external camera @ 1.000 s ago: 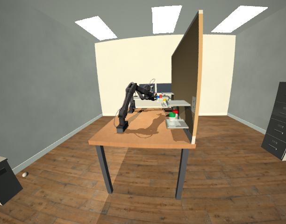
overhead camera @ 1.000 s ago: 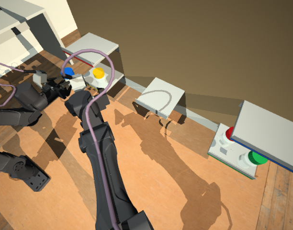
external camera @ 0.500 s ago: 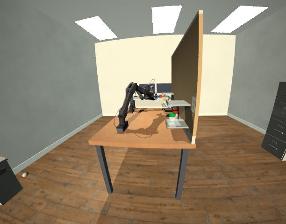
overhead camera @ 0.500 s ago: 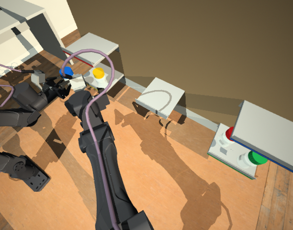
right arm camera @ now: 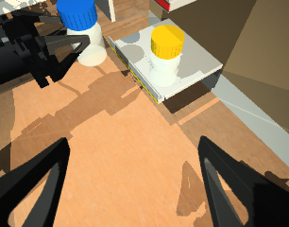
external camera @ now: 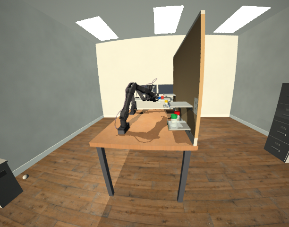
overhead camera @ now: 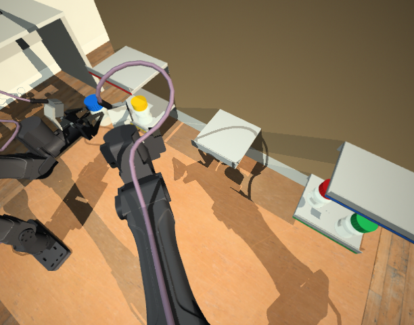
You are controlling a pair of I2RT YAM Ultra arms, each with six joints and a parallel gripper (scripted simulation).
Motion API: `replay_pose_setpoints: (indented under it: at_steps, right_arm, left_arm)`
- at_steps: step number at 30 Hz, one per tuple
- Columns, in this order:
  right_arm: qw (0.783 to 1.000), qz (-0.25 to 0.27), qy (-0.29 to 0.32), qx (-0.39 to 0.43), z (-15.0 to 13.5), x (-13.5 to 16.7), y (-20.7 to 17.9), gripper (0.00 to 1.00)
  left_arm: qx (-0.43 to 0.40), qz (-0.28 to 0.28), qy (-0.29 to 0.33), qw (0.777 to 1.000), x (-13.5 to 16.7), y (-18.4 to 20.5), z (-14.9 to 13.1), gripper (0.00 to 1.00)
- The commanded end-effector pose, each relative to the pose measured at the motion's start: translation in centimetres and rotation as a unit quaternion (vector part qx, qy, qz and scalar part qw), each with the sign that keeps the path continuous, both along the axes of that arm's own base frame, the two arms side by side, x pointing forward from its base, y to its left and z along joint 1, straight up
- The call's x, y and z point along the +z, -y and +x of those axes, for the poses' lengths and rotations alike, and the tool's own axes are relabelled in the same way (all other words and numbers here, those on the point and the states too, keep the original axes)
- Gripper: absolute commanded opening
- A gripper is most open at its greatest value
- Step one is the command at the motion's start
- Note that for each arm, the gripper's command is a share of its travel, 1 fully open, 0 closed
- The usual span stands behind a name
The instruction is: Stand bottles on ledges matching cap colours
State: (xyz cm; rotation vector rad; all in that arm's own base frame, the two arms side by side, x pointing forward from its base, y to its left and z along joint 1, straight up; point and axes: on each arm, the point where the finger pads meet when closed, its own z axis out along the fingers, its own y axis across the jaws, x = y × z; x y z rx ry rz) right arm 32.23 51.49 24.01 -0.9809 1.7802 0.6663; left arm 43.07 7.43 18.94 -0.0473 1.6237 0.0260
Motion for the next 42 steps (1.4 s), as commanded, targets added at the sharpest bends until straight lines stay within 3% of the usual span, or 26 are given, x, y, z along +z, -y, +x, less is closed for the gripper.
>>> replay_pose_setpoints:
  at_steps: [1,8,10,13,22,27,30,35,37,42]
  right_arm:
    - [0.999,-0.001,0.000,-0.033,0.0,4.8,5.8,1.00]
    - [0.998,-0.004,-0.003,-0.066,-2.1,9.5,14.5,1.00]
    - [0.998,-0.004,-0.003,-0.066,-2.1,9.5,14.5,1.00]
    - [0.996,0.015,0.011,-0.082,-4.2,12.8,19.2,1.00]
    - [0.991,0.039,0.032,-0.126,-9.9,15.6,29.8,1.00]
    - [0.989,0.047,0.038,-0.132,-10.8,15.9,31.2,1.00]
    - [0.989,0.051,0.042,-0.134,-11.2,16.1,31.8,1.00]
    - [0.988,0.054,0.045,-0.136,-11.4,16.2,32.0,1.00]
    - [0.988,0.057,0.047,-0.136,-11.4,16.4,32.0,1.00]
    - [0.988,0.061,0.051,-0.136,-11.4,16.8,32.0,1.00]
  left_arm:
    - [0.000,0.009,0.034,0.999,2.3,-0.1,-0.2,0.49]
    - [0.000,0.009,0.034,0.999,2.3,-0.1,-0.2,0.49]
    - [0.000,0.009,0.034,0.999,2.3,-0.1,-0.2,0.49]
    - [0.000,0.009,0.034,0.999,2.3,-0.1,-0.2,0.49]
    - [-0.008,0.003,0.035,0.999,2.6,0.2,-0.2,0.49]
    - [-0.012,-0.010,0.029,0.999,3.2,1.5,0.1,0.49]
    - [-0.008,-0.010,0.015,1.000,3.7,3.9,0.2,0.49]
    - [-0.016,0.053,-0.014,0.998,5.8,10.1,-0.2,0.49]
    - [-0.014,0.042,0.008,0.999,8.7,12.6,-0.3,0.49]
    - [-0.010,0.020,0.009,1.000,10.9,19.4,2.1,0.49]
